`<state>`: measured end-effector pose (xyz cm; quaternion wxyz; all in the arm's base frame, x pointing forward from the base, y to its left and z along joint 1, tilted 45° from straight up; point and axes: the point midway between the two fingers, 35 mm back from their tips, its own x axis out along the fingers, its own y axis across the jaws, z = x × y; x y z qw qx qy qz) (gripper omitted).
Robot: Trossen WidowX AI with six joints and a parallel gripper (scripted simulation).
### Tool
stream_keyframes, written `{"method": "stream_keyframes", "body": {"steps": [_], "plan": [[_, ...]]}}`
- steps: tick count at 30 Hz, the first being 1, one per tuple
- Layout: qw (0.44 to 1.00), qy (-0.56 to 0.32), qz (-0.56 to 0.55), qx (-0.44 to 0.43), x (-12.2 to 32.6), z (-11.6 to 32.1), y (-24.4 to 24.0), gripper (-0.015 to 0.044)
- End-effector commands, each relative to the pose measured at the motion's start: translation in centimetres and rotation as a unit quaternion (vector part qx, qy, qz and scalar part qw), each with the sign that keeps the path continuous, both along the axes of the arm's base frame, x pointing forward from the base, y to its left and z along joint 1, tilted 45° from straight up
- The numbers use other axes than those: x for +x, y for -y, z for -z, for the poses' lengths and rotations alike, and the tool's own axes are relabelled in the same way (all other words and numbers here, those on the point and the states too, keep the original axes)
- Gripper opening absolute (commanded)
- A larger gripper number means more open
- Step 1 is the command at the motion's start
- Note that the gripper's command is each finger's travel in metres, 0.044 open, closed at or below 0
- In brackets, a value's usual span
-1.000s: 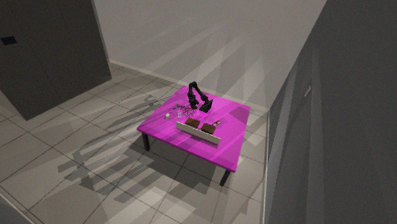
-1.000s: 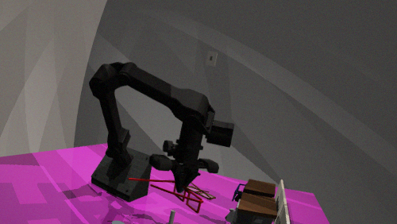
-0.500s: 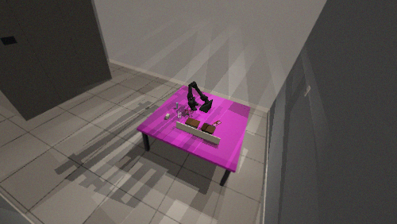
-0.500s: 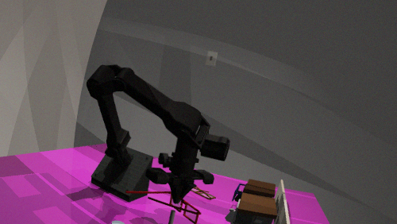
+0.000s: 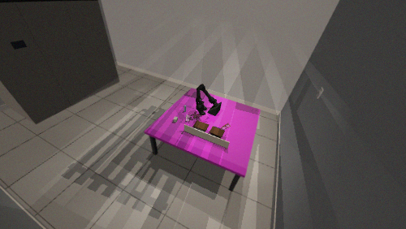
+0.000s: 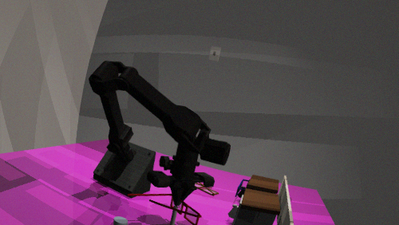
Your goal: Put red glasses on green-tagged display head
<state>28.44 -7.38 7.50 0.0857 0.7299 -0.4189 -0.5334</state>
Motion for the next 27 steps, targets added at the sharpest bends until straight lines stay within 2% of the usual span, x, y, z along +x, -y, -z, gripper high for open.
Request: {"method": "stream_keyframes", "body": {"steps": [1,27], "plan": [[1.000,0.000,0.001,-0.003,-0.1,0.4,-0.2,0.0000],[1.000,-0.001,0.001,-0.002,-0.5,1.9,-1.7,0.0000]]}}
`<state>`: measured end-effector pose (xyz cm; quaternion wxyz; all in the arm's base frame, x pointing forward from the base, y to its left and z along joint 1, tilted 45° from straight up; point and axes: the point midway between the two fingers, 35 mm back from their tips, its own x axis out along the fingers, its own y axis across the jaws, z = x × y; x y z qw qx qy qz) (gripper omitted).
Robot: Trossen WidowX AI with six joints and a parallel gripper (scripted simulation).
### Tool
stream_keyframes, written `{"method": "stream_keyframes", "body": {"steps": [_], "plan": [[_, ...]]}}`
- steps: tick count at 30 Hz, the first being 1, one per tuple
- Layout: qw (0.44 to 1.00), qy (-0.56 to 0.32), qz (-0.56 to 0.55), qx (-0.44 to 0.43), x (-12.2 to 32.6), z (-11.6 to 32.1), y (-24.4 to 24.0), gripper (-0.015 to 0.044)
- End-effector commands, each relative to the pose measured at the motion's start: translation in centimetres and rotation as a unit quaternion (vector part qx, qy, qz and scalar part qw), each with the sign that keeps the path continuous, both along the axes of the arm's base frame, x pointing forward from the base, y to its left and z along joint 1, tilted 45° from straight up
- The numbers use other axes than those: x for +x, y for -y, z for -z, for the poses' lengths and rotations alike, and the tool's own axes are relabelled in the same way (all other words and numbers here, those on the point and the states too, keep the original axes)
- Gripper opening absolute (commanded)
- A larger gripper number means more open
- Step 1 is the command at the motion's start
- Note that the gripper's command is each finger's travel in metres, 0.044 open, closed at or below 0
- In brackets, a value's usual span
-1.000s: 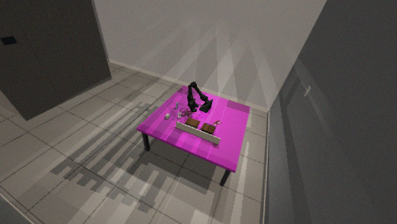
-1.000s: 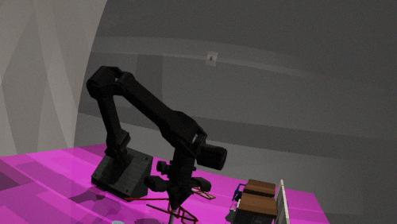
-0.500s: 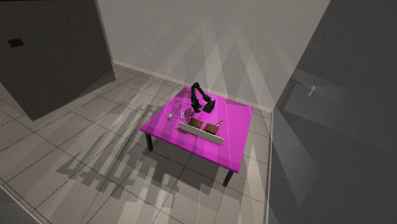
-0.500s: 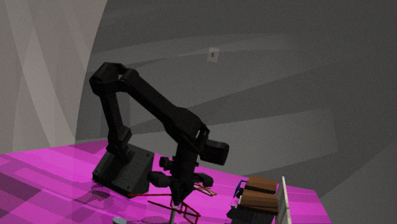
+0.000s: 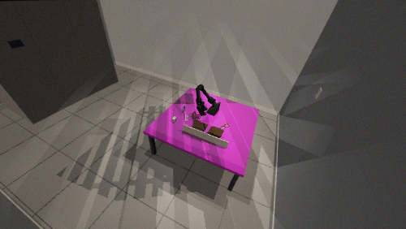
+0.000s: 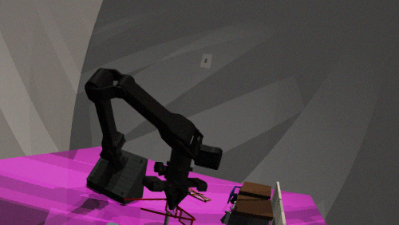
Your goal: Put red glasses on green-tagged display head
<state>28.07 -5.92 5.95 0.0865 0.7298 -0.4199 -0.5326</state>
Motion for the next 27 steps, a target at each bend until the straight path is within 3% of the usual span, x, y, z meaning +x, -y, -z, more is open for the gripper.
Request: {"method": "stream_keyframes", "body": {"steps": [1,27], "plan": [[1.000,-0.001,0.001,0.000,-0.1,0.4,-0.3,0.0000],[1.000,-0.001,0.001,0.000,-1.3,1.9,-1.6,0.0000]]}}
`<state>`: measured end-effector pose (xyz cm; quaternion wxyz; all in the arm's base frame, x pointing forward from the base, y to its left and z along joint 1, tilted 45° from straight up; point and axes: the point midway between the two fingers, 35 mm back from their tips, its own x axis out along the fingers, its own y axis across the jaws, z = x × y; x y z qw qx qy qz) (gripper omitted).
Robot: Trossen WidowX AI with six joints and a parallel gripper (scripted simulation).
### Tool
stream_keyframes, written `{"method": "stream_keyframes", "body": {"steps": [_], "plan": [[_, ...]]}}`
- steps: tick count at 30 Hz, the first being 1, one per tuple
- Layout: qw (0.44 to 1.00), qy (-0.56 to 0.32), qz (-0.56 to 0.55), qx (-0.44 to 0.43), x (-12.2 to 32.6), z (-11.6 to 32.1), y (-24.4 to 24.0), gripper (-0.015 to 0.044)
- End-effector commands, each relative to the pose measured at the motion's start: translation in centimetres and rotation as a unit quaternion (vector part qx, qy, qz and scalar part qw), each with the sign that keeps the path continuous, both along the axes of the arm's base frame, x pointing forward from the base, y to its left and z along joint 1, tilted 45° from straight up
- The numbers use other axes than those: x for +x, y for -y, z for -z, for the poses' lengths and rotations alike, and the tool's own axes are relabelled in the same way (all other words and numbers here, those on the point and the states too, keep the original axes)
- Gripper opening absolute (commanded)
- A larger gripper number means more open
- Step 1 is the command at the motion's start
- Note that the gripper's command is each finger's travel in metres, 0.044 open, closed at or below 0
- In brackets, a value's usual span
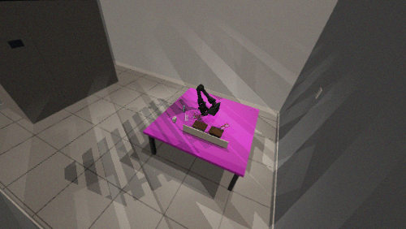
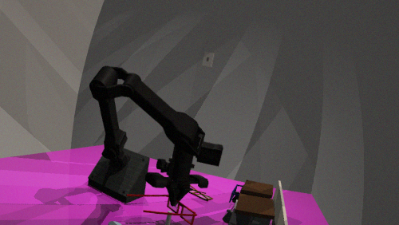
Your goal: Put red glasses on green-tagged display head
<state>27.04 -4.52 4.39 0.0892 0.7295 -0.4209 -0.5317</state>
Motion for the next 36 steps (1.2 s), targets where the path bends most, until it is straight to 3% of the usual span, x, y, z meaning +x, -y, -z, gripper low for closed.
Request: {"method": "stream_keyframes", "body": {"steps": [1,36], "plan": [[1.000,-0.001,0.001,0.003,-0.3,0.4,-0.2,0.0000],[1.000,-0.001,0.001,0.003,-1.2,1.0,-0.8,0.0000]]}}
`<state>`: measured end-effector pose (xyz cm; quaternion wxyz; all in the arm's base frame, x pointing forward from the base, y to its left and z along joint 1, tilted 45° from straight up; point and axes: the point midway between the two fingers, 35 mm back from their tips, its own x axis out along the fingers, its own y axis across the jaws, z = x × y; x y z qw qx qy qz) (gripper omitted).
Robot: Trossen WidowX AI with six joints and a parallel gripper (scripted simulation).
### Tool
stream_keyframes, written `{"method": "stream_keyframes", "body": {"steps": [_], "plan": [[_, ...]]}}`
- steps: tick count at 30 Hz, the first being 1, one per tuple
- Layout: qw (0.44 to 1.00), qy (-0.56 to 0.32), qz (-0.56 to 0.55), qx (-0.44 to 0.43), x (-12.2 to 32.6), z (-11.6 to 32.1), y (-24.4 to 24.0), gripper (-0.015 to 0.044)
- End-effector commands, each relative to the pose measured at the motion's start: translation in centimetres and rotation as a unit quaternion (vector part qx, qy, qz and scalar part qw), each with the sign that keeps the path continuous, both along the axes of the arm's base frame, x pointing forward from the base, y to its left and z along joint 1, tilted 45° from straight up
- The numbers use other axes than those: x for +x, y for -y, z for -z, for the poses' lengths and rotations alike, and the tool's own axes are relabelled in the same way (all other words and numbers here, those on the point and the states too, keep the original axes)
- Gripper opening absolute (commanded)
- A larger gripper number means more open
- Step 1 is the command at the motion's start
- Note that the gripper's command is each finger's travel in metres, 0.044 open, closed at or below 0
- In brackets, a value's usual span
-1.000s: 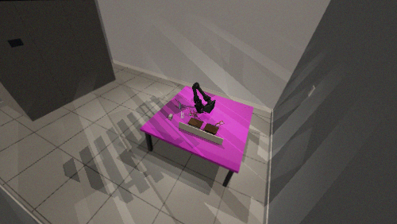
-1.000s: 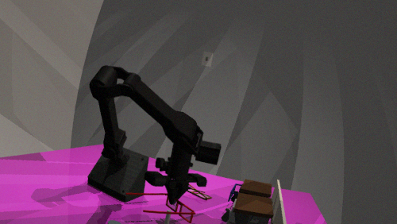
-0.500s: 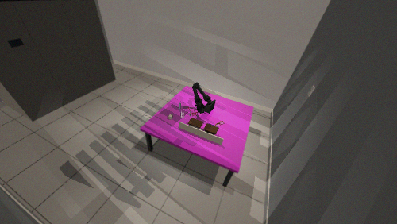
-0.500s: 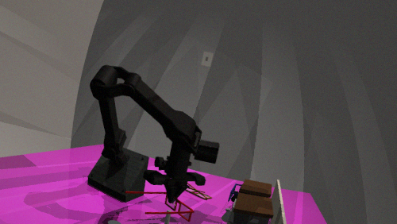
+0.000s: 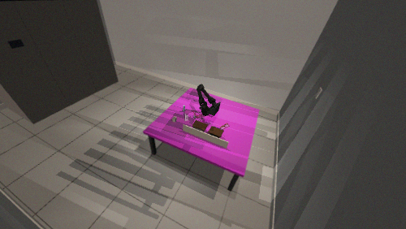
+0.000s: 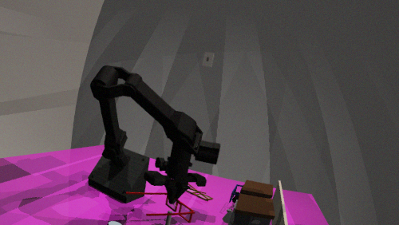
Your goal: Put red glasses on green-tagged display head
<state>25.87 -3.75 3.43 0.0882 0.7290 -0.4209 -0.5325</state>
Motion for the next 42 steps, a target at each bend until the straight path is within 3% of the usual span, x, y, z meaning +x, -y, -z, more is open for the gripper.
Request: {"method": "stream_keyframes", "body": {"steps": [1,17,32,42], "plan": [[1.000,-0.001,0.000,0.002,0.0,0.0,0.0,0.0000],[1.000,0.000,0.000,0.002,0.6,-0.4,0.0,0.0000],[1.000,-0.002,-0.002,0.003,0.6,-4.6,-4.0,0.0000],[0.993,-0.066,-0.096,-0.020,0.0,-3.3,-7.7,0.0000]]}}
